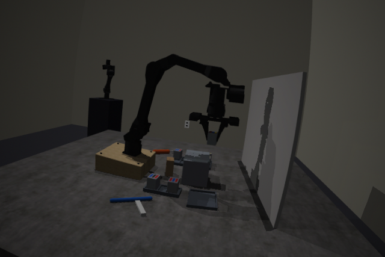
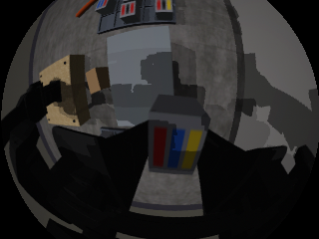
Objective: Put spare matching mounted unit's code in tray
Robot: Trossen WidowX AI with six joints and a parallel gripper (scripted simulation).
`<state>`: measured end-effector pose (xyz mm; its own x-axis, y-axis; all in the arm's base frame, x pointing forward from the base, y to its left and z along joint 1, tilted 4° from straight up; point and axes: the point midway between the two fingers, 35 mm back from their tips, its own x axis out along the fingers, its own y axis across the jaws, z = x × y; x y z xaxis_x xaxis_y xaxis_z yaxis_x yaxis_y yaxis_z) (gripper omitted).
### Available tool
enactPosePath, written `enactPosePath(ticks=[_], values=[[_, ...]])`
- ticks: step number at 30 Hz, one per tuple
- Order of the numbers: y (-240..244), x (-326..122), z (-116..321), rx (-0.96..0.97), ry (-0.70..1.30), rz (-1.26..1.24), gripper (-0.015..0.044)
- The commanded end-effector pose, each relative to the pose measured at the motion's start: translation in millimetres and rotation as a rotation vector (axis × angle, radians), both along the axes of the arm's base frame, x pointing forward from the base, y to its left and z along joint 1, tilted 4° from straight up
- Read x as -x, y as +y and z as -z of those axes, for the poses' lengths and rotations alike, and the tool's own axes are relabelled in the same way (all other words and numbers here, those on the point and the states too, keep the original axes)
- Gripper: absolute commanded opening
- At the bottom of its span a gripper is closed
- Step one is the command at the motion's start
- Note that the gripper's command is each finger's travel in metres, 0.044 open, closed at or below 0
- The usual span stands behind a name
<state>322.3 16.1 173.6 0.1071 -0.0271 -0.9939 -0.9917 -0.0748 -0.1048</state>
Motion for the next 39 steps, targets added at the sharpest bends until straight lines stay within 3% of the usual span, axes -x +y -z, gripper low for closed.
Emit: enactPosePath(ticks=[1, 24, 39], values=[[-21.6, -9.6, -2.0, -0.002, -0.009, -0.003, 0.0], [-154.1, -19.8, -1.2, 0.019, 0.012, -0.037, 0.0], [-158.7, -22.4, 7.1, 0.019, 0.012, -0.04, 0.0]])
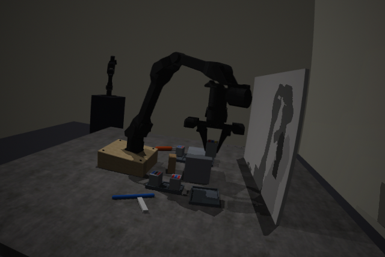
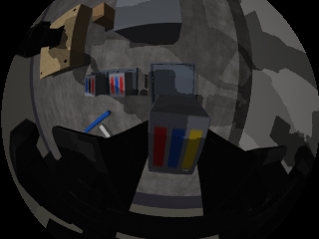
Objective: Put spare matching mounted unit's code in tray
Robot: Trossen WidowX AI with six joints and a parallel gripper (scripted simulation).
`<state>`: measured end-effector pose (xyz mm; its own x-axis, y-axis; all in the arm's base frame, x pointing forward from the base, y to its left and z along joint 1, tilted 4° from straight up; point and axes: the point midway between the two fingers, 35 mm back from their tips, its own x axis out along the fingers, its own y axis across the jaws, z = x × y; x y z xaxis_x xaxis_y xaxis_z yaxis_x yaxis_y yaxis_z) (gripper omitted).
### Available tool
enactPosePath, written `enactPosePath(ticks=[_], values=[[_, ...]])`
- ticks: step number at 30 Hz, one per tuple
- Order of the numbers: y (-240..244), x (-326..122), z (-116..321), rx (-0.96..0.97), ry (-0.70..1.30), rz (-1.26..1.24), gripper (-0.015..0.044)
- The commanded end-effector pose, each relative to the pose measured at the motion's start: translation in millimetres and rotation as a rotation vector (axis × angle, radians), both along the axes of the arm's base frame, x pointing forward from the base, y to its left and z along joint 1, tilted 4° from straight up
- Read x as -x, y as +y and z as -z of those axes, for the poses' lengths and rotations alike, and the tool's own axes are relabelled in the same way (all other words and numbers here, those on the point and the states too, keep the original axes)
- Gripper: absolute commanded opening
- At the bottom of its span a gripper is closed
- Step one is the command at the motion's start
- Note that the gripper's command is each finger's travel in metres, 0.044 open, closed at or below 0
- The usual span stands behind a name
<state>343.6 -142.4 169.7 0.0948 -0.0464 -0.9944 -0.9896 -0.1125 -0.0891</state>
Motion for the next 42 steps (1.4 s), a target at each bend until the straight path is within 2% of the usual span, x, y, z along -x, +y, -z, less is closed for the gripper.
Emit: enactPosePath(ticks=[1, 42], values=[[-0.3, -1.4, 4.1, -0.004, -0.001, -0.004, 0.0], [-4.0, -10.4, 40.8, -0.004, -0.002, -0.004, 0.0]])
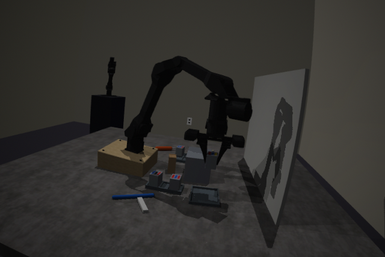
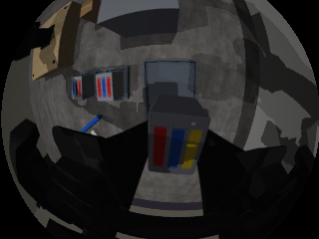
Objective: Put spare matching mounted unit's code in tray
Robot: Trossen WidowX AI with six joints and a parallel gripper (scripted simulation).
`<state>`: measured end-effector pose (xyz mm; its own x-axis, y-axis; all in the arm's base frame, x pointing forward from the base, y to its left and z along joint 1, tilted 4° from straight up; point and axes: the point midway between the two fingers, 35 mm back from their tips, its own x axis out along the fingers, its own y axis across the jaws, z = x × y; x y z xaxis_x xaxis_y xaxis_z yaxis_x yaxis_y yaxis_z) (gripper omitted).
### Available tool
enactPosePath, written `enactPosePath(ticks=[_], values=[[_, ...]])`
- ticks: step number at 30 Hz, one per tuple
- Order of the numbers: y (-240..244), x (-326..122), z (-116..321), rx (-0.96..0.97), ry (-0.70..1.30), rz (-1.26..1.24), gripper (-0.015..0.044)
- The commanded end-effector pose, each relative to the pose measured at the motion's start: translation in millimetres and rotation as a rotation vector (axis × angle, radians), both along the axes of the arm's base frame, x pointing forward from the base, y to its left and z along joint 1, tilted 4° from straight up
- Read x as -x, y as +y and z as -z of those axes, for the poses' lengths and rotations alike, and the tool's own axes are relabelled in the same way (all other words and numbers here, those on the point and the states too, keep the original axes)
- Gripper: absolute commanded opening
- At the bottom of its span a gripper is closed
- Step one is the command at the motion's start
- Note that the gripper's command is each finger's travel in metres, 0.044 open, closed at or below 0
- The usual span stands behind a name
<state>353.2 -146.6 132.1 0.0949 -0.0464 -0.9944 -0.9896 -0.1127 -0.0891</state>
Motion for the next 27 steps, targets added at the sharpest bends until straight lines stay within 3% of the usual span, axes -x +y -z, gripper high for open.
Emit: enactPosePath(ticks=[1, 27], values=[[0.1, -1.0, 4.1, -0.004, -0.002, -0.004, 0.0], [-1.3, -4.4, 27.6, -0.004, -0.002, -0.004, 0.0]])
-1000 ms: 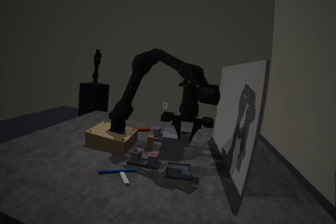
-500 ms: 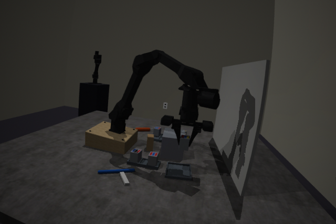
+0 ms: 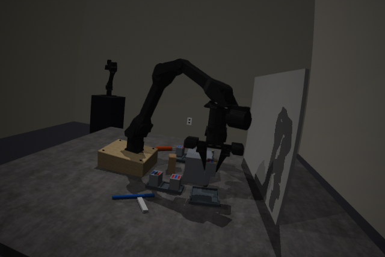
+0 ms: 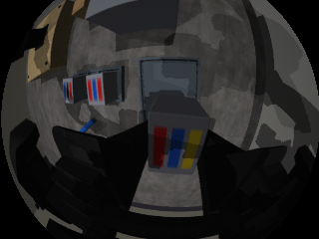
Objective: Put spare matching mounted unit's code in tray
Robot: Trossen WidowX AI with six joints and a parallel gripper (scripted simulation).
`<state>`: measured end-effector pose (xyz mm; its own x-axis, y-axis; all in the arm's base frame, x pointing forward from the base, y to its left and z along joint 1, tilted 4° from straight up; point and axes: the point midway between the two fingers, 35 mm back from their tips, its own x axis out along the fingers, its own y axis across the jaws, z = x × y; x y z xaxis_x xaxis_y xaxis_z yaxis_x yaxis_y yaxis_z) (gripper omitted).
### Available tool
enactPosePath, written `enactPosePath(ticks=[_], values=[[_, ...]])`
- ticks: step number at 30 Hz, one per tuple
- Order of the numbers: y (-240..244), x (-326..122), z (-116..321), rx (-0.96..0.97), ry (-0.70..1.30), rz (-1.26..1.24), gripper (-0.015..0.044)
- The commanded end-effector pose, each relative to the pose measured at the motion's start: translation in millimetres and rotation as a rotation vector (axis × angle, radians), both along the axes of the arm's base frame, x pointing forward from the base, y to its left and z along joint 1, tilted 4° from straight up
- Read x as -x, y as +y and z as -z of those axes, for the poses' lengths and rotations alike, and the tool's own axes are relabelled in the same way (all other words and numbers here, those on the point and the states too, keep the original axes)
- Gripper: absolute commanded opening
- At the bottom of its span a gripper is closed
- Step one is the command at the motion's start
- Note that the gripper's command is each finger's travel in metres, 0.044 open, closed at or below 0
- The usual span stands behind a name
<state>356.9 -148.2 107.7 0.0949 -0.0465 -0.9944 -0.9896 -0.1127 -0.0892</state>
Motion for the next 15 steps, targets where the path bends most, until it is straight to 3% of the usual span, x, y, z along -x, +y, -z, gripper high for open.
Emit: enactPosePath(ticks=[1, 15], values=[[0.3, -0.7, 4.2, -0.004, -0.002, -0.004, 0.0], [-0.2, -1.7, 16.8, -0.004, -0.001, -0.004, 0.0]])
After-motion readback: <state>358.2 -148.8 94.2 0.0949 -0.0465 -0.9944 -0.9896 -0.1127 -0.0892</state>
